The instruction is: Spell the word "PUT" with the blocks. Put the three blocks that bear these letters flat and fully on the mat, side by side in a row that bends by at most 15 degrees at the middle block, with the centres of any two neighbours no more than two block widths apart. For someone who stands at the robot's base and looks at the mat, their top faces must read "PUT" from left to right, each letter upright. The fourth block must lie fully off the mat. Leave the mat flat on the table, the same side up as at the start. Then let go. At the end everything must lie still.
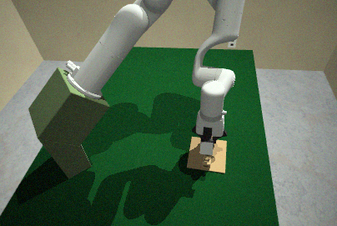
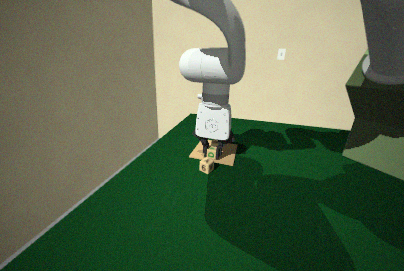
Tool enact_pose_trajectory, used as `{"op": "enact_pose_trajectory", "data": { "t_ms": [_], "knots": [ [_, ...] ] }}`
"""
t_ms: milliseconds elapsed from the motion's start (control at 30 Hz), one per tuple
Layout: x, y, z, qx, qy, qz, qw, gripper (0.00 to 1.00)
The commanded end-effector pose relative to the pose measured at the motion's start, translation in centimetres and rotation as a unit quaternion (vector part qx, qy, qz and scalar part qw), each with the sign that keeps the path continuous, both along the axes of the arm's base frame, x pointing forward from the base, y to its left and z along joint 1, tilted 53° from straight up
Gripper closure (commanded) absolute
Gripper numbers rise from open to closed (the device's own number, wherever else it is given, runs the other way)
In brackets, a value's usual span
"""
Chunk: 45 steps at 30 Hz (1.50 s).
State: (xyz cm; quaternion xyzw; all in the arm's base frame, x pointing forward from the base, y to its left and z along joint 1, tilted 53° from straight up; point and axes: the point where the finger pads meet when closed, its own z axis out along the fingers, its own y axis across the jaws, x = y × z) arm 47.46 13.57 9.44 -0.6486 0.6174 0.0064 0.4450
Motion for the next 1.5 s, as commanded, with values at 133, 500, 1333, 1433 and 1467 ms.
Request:
{"op": "enact_pose_trajectory", "data": {
  "t_ms": [133, 500, 1333, 1433, 1467],
  "knots": [
    [0.03, -0.04, 0.05, 0.000, -0.001, 0.000, 1.000, 0.73],
    [0.03, -0.04, 0.05, 0.000, -0.001, 0.000, 1.000, 0.73],
    [0.03, -0.04, 0.05, 0.000, -0.001, 0.000, 1.000, 0.57],
    [0.03, -0.04, 0.05, 0.000, -0.001, 0.000, 1.000, 0.57],
    [0.03, -0.04, 0.05, 0.000, -0.001, 0.000, 1.000, 0.53]
  ]
}}
